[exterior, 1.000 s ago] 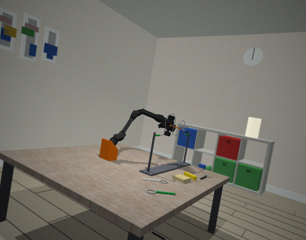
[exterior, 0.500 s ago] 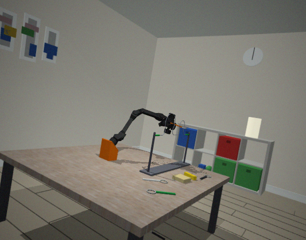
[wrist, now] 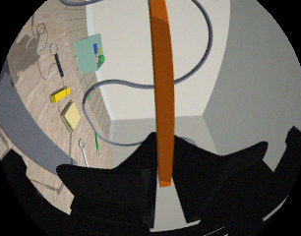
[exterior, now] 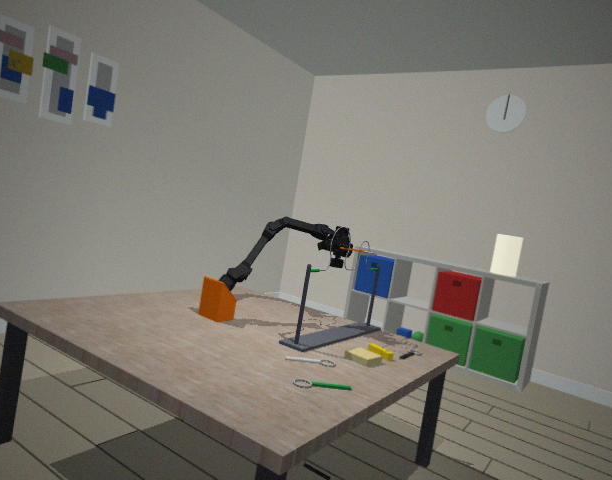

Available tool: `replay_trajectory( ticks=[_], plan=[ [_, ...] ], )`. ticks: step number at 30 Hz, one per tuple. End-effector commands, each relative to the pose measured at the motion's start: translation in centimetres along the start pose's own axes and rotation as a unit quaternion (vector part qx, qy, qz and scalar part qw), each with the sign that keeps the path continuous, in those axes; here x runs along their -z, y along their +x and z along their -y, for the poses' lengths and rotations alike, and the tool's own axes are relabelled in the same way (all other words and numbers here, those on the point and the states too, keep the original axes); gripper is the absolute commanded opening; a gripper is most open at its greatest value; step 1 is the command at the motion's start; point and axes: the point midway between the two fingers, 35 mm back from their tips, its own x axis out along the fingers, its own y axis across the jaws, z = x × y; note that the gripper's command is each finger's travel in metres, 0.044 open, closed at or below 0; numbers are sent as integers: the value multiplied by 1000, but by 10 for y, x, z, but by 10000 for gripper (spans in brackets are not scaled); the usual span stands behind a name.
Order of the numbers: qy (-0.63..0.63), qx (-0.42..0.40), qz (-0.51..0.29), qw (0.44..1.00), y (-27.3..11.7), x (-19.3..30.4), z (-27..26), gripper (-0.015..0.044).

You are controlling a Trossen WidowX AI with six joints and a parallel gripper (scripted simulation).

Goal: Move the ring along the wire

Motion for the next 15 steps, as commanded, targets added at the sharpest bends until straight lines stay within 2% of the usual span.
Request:
replay_trajectory(
  ticks=[1, 15],
  plan=[
    [34, -22, -1, 999, 1, -2, -6, -150],
    [155, -91, -3, 984, -1, -4, -21, -150]
  ],
)
